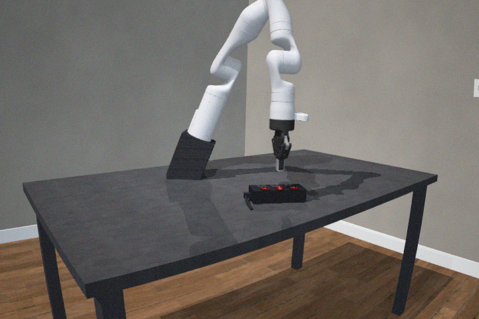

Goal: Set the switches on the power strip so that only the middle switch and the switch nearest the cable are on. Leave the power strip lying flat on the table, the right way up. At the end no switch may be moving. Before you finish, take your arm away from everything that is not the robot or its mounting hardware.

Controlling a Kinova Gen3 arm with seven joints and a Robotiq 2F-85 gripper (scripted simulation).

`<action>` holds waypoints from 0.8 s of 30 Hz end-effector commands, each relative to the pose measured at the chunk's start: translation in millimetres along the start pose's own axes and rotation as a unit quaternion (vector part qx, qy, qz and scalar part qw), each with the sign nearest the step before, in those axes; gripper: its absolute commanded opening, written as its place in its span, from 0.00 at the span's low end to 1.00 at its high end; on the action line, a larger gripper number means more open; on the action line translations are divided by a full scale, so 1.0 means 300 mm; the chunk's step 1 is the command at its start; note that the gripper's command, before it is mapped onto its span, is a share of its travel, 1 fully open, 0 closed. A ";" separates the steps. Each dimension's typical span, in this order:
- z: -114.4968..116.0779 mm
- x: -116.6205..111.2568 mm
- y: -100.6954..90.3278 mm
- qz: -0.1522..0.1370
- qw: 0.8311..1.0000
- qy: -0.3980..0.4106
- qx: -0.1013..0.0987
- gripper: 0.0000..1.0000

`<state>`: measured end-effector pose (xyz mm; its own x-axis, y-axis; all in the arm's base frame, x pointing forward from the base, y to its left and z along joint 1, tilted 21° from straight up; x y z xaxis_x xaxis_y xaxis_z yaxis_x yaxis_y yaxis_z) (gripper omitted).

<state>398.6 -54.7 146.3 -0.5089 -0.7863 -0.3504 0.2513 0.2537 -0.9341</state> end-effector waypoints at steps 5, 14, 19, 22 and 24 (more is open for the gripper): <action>-0.003 0.004 0.018 -0.001 1.000 0.005 0.000 0.00; -0.007 0.003 0.042 -0.001 1.000 0.005 -0.003 0.00; 0.000 0.003 0.063 -0.001 1.000 0.005 0.002 0.00; 0.002 0.003 0.077 -0.001 1.000 0.005 0.002 0.00; 0.002 0.003 0.086 -0.001 1.000 0.005 0.002 0.00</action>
Point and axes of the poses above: the point where the finger pads meet when closed, its own y axis out along the fingers, its own z axis across the jaws, x = y × z, the point moved 9 cm from there along -y, back along the fingers
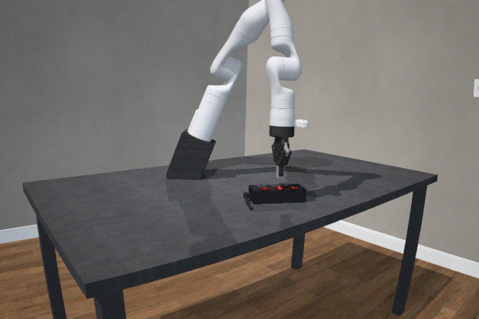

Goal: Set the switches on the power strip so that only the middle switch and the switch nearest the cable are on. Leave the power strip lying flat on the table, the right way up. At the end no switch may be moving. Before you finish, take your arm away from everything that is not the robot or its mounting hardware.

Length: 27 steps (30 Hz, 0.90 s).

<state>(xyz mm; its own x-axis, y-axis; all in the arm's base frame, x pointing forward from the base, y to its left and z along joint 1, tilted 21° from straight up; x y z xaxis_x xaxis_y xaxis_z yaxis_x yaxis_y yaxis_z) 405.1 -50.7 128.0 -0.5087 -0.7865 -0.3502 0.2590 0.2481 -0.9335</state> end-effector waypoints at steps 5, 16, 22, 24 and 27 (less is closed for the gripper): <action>-0.002 0.002 0.037 0.000 1.000 0.005 -0.002 0.00; -0.002 0.001 0.070 0.000 1.000 0.005 -0.002 0.00; -0.004 0.001 0.079 0.000 1.000 0.005 -0.003 0.00; -0.005 0.001 0.079 0.000 1.000 0.005 -0.004 0.00; -0.004 0.001 0.080 0.000 1.000 0.005 -0.003 0.00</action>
Point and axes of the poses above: the point where the finger pads meet when closed, its own y axis out along the fingers, its own z axis across the jaws, x = y × z, the point moved 9 cm from there along -y, back along the fingers
